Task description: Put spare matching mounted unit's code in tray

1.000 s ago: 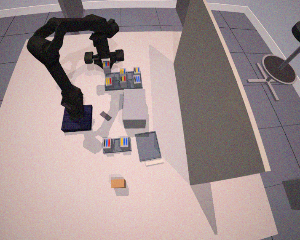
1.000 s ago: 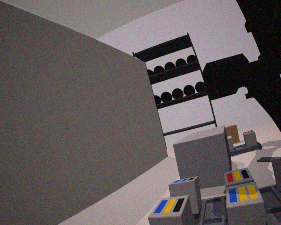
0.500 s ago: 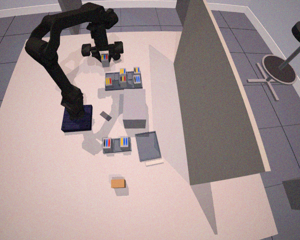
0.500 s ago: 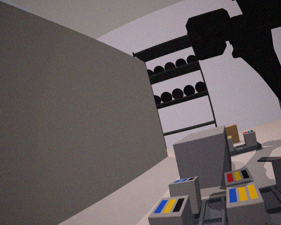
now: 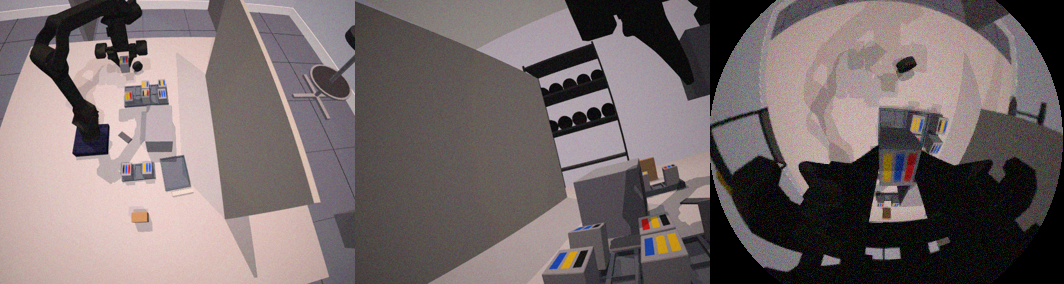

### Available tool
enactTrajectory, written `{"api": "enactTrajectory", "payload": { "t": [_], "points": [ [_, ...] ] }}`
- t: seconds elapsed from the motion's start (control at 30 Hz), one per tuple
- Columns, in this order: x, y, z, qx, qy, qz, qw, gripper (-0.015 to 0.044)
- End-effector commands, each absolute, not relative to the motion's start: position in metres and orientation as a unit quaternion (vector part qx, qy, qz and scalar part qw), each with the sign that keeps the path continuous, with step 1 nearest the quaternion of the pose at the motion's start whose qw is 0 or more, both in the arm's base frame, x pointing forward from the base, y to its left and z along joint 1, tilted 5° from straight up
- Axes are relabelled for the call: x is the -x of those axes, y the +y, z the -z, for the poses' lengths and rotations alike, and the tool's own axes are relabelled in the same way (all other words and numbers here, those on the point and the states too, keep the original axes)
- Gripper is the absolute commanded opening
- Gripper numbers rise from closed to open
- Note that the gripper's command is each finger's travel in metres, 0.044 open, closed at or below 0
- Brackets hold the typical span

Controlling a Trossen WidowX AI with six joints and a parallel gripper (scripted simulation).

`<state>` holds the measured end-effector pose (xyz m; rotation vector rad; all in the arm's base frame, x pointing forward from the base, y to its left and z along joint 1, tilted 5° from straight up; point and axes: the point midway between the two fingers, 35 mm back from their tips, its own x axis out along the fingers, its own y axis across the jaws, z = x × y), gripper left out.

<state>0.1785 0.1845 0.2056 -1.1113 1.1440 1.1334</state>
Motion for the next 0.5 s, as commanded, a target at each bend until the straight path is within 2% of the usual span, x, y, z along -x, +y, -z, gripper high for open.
{"api": "enactTrajectory", "payload": {
  "t": [0.0, 0.47],
  "points": [
    [-0.191, 0.178, -0.207, 0.469, 0.488, -0.478, 0.560, 0.0000],
    [-0.245, 0.134, -0.208, 0.464, 0.505, -0.451, 0.571, 0.0000]
  ]
}}
